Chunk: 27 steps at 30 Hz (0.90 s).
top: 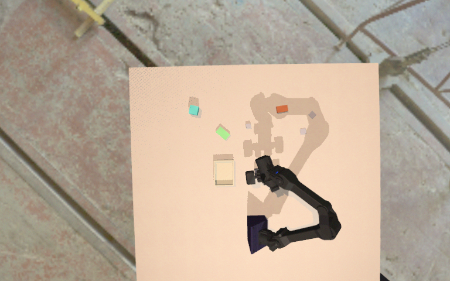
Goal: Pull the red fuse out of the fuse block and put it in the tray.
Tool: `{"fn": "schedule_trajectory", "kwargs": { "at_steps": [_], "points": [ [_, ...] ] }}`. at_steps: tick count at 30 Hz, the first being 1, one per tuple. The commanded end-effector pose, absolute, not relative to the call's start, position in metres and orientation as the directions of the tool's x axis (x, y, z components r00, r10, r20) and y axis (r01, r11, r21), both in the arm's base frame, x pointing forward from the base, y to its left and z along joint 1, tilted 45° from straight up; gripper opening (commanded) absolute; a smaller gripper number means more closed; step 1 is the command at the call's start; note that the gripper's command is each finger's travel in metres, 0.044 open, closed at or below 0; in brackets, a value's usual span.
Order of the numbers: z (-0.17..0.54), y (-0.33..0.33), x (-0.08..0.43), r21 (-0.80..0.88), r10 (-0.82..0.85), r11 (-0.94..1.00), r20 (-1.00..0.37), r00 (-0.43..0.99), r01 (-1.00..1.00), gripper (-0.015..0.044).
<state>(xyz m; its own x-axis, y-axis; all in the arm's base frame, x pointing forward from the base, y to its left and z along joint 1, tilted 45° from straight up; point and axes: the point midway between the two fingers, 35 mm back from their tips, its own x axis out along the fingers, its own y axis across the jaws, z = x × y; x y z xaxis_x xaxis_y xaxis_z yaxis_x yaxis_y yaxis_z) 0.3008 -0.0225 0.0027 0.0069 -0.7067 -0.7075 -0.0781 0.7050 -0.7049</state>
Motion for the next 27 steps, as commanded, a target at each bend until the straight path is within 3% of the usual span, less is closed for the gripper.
{"fn": "schedule_trajectory", "kwargs": {
  "at_steps": [1,27],
  "points": [
    [0.0041,-0.0199,0.3011,-0.703,-0.705,0.707,-0.71,0.009,-0.074,0.0],
    [0.0132,-0.0109,0.3008,-0.704,-0.705,0.707,-0.709,0.009,-0.076,0.0]
  ]
}}
